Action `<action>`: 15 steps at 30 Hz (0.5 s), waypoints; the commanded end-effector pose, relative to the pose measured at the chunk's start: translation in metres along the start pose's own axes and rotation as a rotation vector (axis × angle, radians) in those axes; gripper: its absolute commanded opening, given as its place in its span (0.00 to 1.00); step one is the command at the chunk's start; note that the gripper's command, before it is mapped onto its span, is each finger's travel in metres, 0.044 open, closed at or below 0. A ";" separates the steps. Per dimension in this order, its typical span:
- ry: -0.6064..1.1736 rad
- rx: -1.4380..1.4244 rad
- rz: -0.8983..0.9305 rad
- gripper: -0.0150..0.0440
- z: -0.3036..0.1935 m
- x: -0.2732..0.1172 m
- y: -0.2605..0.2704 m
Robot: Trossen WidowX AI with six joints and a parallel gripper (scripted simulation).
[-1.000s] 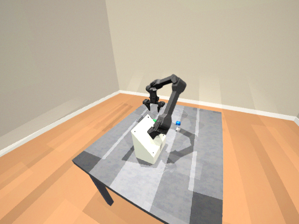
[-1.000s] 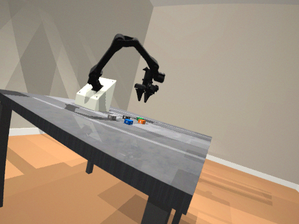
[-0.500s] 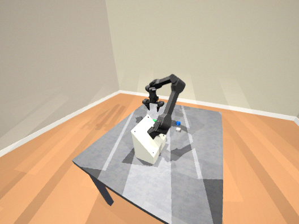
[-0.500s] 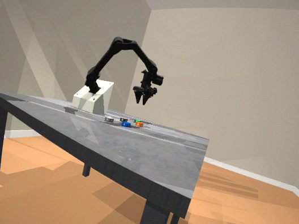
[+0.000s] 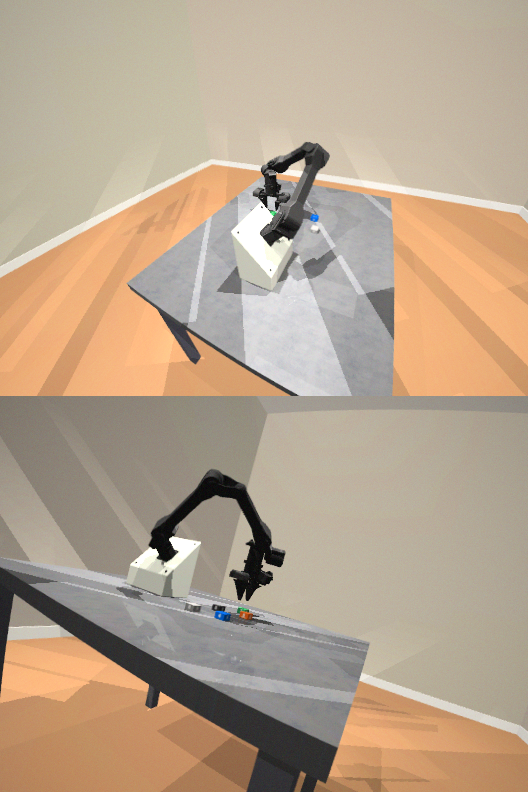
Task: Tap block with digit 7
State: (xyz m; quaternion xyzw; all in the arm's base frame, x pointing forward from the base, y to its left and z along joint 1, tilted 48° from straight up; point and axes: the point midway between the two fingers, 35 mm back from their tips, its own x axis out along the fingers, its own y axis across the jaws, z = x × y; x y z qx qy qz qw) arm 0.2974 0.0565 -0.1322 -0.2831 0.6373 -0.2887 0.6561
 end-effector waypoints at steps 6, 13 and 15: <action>-0.021 -0.012 -0.002 0.29 -0.001 0.004 0.002; -0.021 -0.012 -0.002 0.29 -0.001 0.004 0.002; -0.021 -0.012 -0.002 0.29 -0.001 0.005 0.002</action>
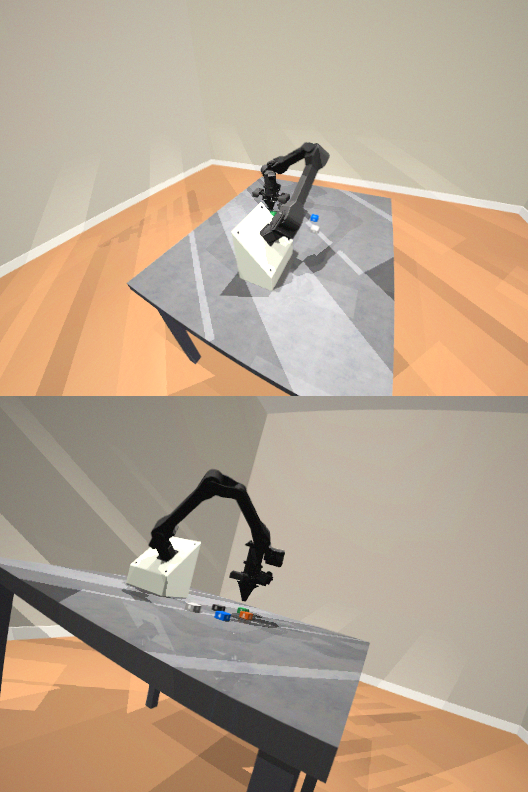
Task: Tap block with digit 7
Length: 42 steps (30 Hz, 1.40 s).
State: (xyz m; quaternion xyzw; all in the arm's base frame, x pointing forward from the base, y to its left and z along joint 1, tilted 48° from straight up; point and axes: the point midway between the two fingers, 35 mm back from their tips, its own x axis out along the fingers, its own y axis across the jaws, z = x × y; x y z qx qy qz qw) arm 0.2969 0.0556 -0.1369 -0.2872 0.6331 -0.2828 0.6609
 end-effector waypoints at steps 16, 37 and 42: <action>-0.003 -0.004 -0.006 0.29 0.000 0.027 -0.001; -0.006 -0.008 0.012 0.47 -0.014 -0.030 0.026; -0.002 -0.006 0.005 0.69 -0.050 -0.080 0.062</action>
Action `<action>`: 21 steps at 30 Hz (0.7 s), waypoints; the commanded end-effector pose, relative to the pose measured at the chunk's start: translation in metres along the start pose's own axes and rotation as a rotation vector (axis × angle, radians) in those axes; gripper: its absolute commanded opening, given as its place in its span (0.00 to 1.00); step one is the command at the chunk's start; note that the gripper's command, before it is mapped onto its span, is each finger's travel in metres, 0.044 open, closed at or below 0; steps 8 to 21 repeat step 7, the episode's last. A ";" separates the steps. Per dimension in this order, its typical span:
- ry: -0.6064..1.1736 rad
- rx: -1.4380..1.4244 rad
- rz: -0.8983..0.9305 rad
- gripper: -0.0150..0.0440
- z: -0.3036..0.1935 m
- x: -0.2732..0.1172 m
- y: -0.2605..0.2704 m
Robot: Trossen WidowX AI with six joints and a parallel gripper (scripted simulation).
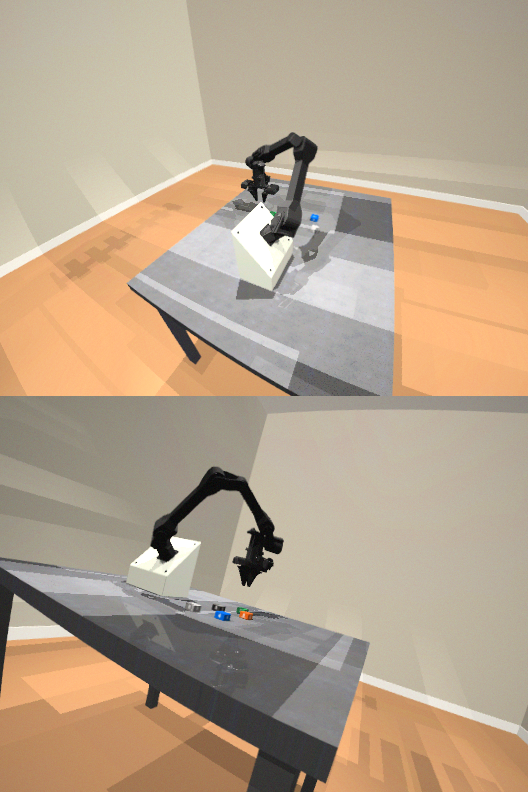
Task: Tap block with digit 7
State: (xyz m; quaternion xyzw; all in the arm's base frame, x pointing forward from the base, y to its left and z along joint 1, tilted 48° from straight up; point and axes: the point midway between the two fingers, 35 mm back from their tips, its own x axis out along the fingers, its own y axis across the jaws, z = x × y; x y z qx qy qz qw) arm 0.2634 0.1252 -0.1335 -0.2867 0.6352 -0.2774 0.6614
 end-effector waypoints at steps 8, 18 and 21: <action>-0.001 0.001 -0.005 0.93 -0.020 -0.027 0.019; -0.001 0.001 -0.005 0.93 -0.020 -0.027 0.019; -0.001 0.001 -0.005 0.93 -0.020 -0.027 0.019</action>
